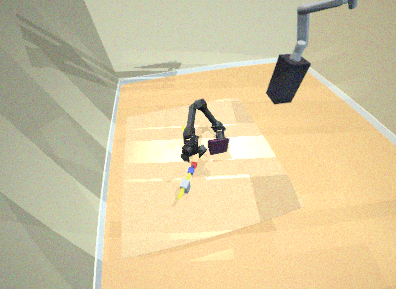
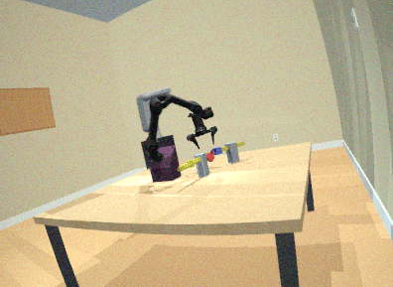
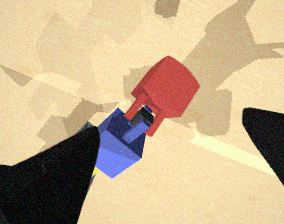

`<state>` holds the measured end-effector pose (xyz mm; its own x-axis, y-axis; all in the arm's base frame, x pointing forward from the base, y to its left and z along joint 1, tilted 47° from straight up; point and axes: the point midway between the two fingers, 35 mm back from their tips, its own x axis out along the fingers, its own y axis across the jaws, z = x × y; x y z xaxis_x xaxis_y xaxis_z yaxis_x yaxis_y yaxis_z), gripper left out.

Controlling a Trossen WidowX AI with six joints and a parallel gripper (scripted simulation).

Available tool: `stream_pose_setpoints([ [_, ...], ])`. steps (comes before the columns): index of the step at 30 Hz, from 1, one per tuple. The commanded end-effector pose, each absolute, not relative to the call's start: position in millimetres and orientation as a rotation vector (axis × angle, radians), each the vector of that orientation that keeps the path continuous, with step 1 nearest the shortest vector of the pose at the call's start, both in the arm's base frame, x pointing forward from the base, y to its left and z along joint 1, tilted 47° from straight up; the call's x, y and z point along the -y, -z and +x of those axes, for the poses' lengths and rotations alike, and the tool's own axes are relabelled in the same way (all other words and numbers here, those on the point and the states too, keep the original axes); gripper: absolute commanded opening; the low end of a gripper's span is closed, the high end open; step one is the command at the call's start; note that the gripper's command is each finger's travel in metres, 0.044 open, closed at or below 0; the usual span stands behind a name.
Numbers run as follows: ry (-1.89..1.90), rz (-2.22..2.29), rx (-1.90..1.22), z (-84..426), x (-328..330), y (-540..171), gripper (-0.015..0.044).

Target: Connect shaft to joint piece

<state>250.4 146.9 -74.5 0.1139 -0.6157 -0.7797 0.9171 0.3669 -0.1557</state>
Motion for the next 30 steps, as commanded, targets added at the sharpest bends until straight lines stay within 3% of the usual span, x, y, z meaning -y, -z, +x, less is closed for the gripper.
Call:
stream_pose_setpoints([
  [1, 1.219, 0.537, -0.825, 250.0, -146.5, 73.9, 0.0440],
  [23, 1.454, 1.183, -0.414, 249.3, -140.2, 75.7, 0.0440],
  [30, 1.460, 1.202, -0.401, 249.5, -139.3, 76.6, 0.0440],
])
